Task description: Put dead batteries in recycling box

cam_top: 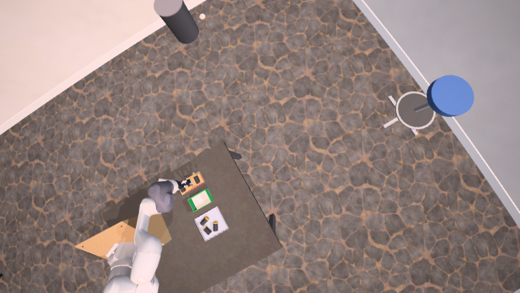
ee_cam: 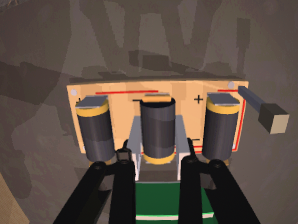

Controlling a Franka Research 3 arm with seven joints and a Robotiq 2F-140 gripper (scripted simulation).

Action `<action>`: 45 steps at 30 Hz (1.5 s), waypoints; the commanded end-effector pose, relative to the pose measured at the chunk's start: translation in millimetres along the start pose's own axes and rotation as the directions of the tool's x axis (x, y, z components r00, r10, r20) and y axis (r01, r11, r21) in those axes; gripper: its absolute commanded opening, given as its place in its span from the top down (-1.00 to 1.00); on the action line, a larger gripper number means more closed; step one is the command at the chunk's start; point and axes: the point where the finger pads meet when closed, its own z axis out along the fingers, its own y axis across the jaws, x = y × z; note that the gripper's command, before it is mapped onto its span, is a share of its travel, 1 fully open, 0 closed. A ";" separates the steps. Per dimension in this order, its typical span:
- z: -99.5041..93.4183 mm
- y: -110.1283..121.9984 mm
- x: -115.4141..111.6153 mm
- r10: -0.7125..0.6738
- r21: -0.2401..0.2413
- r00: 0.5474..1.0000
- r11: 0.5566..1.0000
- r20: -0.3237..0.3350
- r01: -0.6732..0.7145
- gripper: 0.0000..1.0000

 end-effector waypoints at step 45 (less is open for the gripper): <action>-106.6 1.2 -0.4 -0.008 -0.003 1.000 1.000 0.000 0.008 0.68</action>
